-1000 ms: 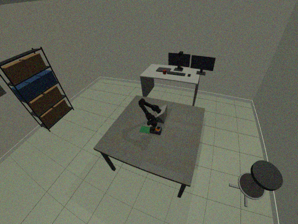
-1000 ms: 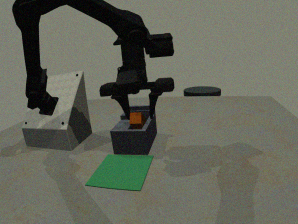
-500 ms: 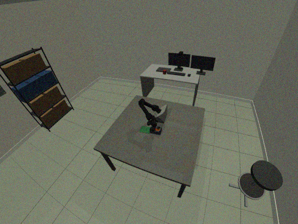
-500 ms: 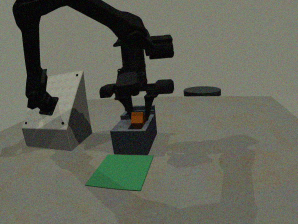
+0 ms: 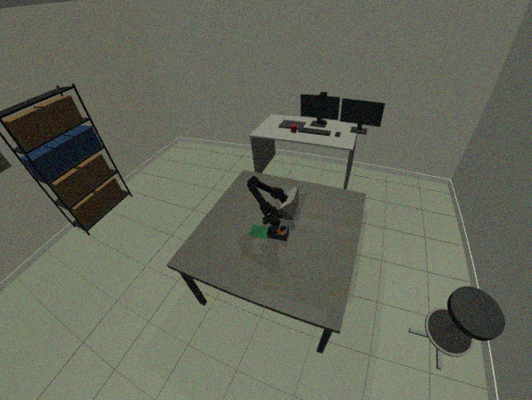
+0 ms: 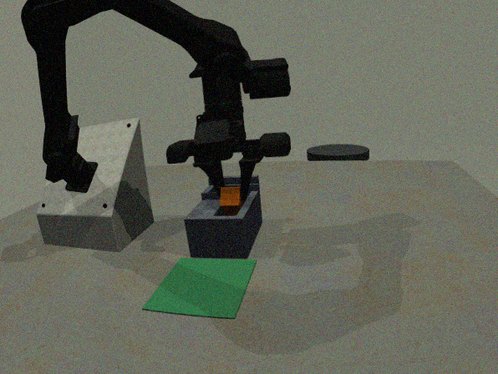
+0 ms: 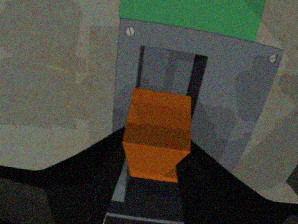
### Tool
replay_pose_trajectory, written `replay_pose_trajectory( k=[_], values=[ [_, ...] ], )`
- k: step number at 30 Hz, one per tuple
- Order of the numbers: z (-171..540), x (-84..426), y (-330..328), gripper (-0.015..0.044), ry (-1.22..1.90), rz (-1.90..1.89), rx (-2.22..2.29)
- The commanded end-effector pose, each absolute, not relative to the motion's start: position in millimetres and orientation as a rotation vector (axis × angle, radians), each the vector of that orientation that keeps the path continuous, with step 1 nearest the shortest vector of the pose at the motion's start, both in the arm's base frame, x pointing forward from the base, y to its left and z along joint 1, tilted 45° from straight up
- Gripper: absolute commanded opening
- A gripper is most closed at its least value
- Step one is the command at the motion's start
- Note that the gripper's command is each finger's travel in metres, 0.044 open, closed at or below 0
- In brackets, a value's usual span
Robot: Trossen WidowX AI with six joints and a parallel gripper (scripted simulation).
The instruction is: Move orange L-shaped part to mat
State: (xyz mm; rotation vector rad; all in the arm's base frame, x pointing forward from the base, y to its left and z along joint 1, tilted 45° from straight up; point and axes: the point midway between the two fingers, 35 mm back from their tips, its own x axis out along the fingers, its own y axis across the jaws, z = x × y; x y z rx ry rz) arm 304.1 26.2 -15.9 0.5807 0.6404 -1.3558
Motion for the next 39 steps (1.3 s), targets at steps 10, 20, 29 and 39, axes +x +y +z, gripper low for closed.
replay_pose_trajectory(
  k=[10, 20, 29, 39],
  values=[
    [-7.2, 301.4, 35.4, 0.0, 0.643, -1.358, 0.571],
    [3.5, 299.1, 46.4, 0.0, 0.645, -1.36, 0.566],
    [13.3, 297.5, 56.2, 0.0, 0.646, -1.36, 0.564],
    [24.7, 296.0, 67.7, 0.0, 0.647, -1.36, 0.564]
  ],
)
